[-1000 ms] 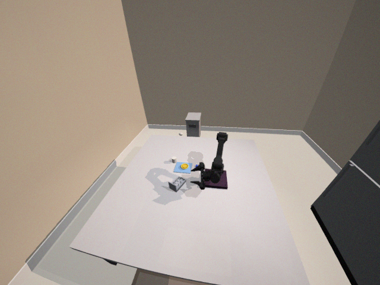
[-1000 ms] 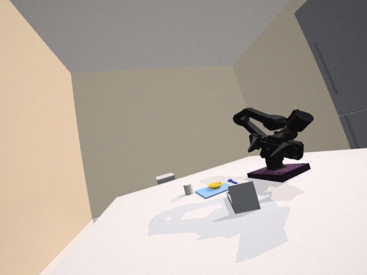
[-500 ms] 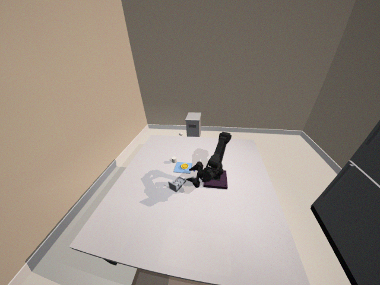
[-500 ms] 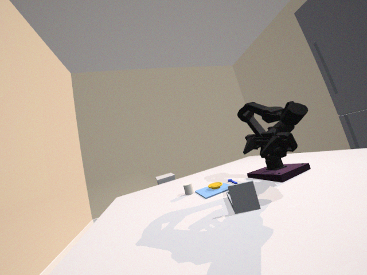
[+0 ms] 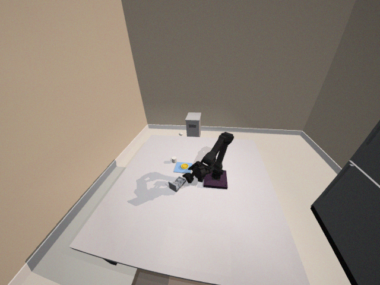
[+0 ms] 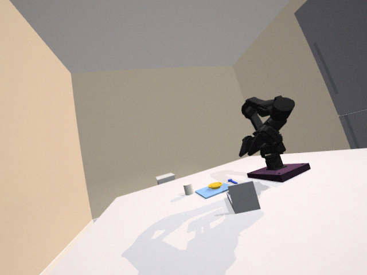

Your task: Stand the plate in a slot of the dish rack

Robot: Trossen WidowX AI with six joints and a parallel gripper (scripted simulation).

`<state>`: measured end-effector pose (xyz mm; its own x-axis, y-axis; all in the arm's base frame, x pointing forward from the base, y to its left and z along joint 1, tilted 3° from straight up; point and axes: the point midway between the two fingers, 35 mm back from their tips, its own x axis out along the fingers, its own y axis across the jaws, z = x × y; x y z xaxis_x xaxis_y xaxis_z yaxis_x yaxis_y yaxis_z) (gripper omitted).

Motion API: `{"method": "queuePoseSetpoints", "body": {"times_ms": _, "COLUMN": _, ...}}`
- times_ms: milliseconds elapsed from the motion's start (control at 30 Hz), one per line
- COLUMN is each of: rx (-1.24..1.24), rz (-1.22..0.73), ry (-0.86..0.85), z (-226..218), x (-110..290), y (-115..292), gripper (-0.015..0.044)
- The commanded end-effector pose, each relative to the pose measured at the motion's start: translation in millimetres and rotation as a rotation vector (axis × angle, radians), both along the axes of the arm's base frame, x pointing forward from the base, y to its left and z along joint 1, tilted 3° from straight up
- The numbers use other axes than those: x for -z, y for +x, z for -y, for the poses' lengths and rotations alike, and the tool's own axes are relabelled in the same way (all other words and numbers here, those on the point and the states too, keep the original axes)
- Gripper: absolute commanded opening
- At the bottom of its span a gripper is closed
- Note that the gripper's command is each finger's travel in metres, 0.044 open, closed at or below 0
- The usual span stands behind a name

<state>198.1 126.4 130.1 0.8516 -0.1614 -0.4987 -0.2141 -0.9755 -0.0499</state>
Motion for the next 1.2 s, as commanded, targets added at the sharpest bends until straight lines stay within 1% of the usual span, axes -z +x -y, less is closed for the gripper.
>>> {"method": "queuePoseSetpoints", "body": {"times_ms": 0, "rx": 0.074, "rz": -0.034, "ry": 0.056, "z": 3, "x": 0, "y": 6, "gripper": 0.0400}}
{"method": "queuePoseSetpoints", "body": {"times_ms": 633, "rx": 0.492, "rz": -0.133, "ry": 0.371, "z": 24, "x": -12, "y": 40, "gripper": 0.0400}}
{"method": "queuePoseSetpoints", "body": {"times_ms": 1167, "rx": 0.890, "rz": -0.160, "ry": 0.641, "z": 51, "x": -23, "y": 65, "gripper": 0.0400}}
